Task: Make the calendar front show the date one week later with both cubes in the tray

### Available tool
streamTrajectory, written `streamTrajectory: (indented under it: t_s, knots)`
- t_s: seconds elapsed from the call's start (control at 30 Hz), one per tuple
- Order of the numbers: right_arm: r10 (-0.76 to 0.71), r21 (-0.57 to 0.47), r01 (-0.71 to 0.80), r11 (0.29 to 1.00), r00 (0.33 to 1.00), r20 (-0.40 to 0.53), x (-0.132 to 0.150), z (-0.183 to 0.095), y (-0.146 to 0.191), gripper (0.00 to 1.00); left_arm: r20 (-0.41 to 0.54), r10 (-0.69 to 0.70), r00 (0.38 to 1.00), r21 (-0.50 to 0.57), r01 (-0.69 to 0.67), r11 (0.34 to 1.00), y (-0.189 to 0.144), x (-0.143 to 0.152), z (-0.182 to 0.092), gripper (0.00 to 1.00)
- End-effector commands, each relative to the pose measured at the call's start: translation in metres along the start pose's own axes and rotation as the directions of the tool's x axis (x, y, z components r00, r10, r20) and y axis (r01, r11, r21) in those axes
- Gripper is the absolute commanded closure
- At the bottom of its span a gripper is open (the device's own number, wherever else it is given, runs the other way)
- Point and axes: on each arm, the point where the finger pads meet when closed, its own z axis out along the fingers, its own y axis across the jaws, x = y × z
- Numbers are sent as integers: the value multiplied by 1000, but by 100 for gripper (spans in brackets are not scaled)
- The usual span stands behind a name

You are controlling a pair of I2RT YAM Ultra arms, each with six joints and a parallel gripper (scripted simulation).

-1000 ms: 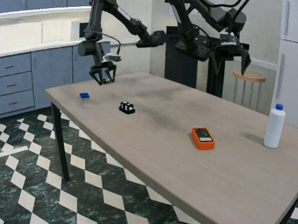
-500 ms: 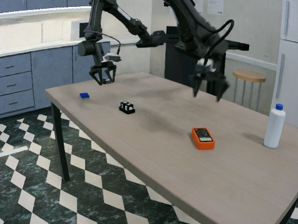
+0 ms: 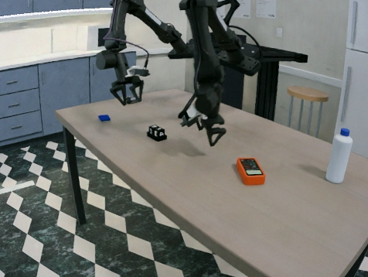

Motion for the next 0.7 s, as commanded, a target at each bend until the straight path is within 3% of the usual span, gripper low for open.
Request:
streamTrajectory:
  t_s: [0.0,0.13,0.27,0.37,0.43,0.5,0.67]
  knots:
    - [-7,23,6,1000,1000,13,-5,-5,-8,0,-191,132,973,60,-123,991,-42,22,24,0]
    - [-7,23,6,1000,1000,13,-5,-5,-8,0,-327,349,878,185,-302,935,-102,45,39,0]
    - [-7,23,6,1000,1000,13,-5,-5,-8,0,-394,583,711,330,-483,811,-152,69,43,0]
    - [-7,23,6,1000,1000,13,-5,-5,-8,0,-369,747,553,460,-590,664,-189,87,43,0]
    - [-7,23,6,1000,1000,13,-5,-5,-8,0,-369,747,553,460,-590,664,-189,87,43,0]
    - [-7,23,6,1000,1000,13,-5,-5,-8,0,-368,810,457,504,-634,587,-203,95,42,0]
    - [-7,23,6,1000,1000,13,-5,-5,-8,0,-335,892,304,522,-728,445,-245,100,52,0]
